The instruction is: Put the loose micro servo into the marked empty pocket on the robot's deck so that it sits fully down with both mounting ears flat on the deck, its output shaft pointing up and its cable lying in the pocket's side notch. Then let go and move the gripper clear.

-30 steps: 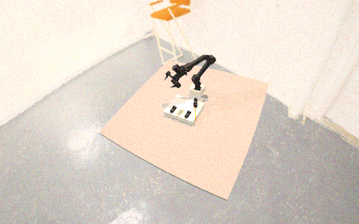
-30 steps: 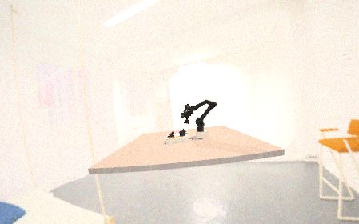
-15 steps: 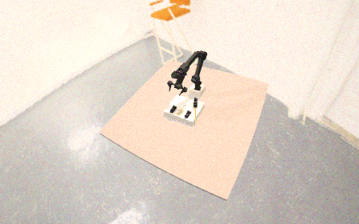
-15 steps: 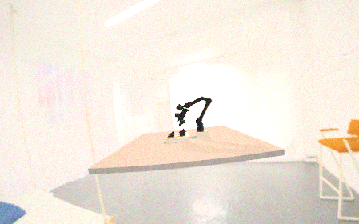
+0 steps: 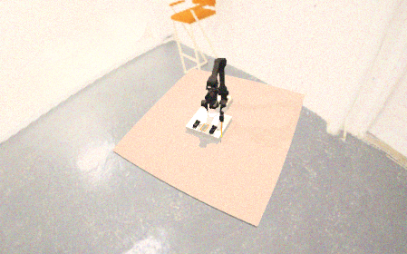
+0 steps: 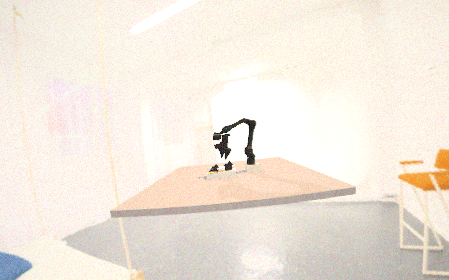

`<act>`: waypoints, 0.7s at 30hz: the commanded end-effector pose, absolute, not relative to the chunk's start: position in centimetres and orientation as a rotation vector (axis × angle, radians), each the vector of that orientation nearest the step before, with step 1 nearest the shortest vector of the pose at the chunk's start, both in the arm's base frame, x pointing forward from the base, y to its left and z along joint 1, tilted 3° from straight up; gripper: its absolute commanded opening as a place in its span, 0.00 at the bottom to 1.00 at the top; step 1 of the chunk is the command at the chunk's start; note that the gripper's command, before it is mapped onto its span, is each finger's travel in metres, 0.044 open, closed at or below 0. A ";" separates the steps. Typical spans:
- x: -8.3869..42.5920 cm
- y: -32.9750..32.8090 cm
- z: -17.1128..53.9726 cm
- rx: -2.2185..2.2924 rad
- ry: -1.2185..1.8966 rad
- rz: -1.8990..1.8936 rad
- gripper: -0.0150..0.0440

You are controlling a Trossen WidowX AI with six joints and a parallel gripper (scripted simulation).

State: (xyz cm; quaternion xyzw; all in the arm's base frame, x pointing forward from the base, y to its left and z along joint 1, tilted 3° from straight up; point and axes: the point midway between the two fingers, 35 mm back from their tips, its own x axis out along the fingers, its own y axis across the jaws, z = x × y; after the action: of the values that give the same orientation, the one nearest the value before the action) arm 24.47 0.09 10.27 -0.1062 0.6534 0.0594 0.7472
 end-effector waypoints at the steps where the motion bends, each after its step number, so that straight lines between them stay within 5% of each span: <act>1: 24.0 3.1 10.2 -0.204 1.524 0.162 1.00; 21: 23.4 5.1 7.3 -0.195 1.600 0.171 1.00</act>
State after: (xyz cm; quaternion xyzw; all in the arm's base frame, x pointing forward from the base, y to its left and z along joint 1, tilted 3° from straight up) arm 23.45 5.03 7.58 -0.0909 0.7149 0.0764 0.6890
